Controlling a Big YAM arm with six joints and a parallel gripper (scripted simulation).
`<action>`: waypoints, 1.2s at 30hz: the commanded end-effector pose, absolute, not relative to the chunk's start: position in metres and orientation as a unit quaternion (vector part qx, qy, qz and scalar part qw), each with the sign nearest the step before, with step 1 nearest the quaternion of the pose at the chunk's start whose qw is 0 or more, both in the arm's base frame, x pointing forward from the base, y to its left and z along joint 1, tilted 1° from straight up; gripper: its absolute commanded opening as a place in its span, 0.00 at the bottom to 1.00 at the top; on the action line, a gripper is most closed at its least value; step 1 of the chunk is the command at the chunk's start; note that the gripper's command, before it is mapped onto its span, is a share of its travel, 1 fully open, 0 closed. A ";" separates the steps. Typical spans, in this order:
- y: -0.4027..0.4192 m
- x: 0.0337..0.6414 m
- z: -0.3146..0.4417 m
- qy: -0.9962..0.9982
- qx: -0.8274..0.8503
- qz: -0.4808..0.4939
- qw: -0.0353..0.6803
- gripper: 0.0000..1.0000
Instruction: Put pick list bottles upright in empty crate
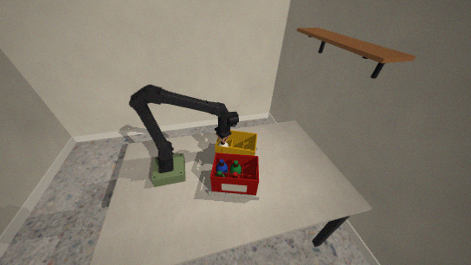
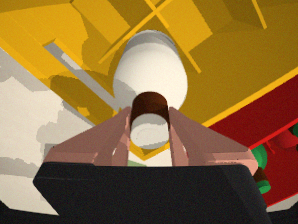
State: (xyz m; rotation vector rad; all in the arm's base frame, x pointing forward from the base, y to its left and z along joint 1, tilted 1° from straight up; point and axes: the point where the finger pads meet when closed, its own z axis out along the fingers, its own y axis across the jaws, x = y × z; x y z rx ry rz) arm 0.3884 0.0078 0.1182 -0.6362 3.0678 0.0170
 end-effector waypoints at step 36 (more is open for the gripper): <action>0.011 0.394 0.124 0.979 -0.200 0.001 0.026 0.00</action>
